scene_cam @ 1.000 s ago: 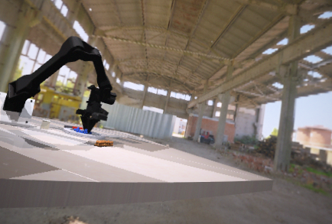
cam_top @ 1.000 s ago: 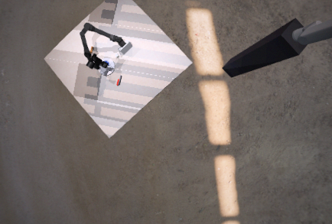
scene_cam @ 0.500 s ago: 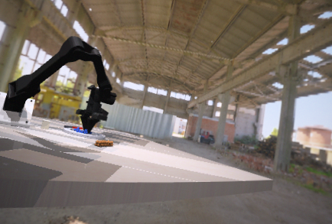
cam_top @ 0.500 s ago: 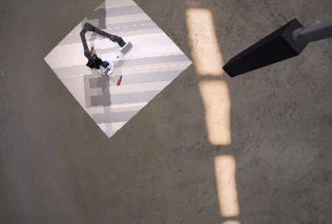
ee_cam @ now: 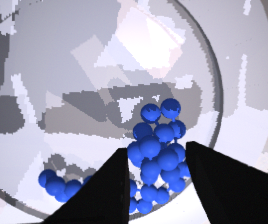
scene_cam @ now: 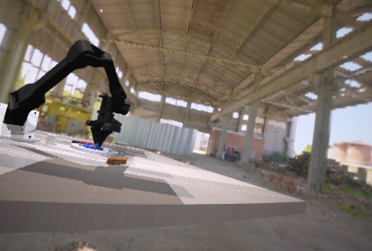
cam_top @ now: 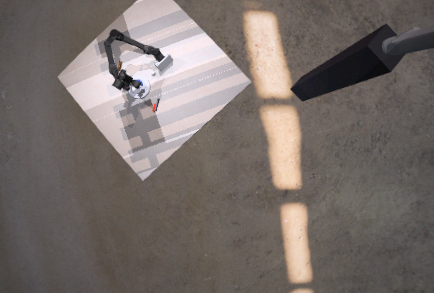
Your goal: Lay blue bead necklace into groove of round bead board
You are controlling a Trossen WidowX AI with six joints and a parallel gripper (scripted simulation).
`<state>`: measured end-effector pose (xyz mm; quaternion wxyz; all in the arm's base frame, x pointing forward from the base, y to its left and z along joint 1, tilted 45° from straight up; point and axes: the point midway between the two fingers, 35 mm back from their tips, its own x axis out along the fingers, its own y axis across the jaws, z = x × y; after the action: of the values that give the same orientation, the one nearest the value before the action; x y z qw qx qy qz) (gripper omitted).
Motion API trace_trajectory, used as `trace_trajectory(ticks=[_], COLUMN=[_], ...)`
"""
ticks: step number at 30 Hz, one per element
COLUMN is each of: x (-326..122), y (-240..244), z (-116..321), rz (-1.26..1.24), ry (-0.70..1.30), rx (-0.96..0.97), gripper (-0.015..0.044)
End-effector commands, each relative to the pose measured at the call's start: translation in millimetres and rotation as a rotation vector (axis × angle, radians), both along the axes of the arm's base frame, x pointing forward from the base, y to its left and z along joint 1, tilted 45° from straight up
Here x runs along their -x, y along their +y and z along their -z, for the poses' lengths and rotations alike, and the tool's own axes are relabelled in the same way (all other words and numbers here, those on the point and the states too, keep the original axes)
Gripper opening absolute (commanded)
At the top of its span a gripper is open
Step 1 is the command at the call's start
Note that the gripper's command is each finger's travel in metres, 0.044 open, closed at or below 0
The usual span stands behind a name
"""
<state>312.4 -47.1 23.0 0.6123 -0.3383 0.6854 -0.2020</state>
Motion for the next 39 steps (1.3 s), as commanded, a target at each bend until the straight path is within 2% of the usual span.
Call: trace_trajectory(ticks=[1, 23, 39], x=[-1, 10, 10], y=[3, 1, 9], z=[-3, 14, 6], rz=[0.002, 0.002, 0.004], ry=[-0.007, -0.006, -0.007], rx=[-0.002, -0.002, -0.003], gripper=[0.0, 0.0, 0.042])
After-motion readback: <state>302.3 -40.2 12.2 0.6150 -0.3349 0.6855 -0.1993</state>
